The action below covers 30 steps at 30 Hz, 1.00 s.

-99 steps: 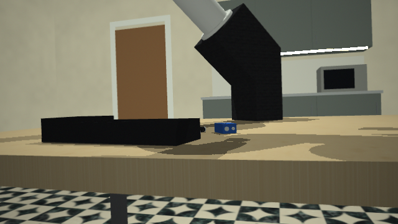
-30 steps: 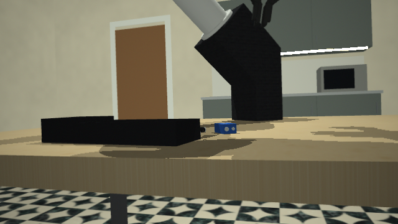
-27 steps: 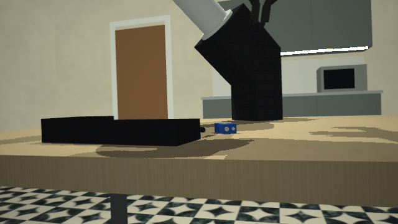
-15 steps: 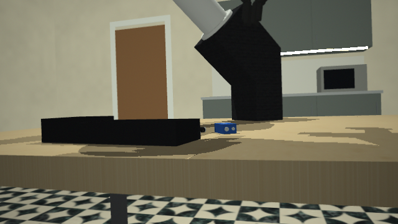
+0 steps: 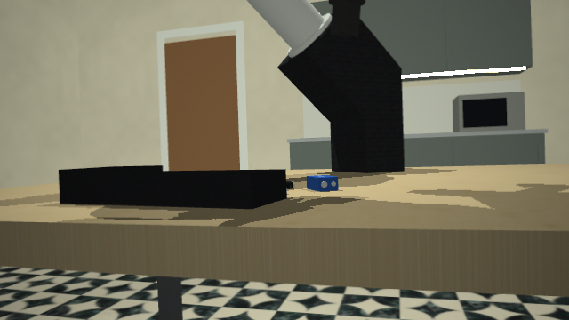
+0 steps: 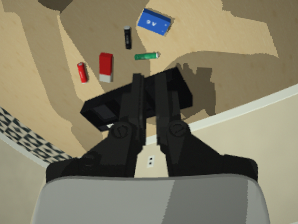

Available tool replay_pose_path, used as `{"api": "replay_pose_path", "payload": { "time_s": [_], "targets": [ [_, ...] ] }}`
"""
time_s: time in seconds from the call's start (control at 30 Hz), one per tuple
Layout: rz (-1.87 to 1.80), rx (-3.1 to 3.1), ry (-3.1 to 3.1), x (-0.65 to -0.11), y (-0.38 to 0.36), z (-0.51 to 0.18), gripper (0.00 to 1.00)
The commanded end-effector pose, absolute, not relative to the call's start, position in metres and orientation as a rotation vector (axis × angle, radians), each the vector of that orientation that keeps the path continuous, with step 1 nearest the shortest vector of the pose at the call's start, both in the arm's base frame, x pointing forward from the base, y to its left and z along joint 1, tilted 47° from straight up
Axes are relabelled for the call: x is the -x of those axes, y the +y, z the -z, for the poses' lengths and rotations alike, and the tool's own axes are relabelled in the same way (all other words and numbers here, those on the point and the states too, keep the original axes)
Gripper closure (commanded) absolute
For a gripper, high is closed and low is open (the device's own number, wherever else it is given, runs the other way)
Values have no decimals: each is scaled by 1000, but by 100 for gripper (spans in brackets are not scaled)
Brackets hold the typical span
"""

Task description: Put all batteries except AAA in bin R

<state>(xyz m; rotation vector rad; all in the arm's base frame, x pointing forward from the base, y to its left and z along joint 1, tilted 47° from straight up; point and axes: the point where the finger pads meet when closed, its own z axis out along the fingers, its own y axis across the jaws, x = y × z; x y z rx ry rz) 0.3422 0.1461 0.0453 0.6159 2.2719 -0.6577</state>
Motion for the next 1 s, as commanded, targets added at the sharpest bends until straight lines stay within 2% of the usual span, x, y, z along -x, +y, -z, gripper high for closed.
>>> {"api": "replay_pose_path", "payload": {
  "time_s": [0.0, 0.97],
  "targets": [
    [561, -777, 2201, -346, 142, -52, 93],
    [117, -1539, 1717, -357, 115, -78, 93]
  ]
}}
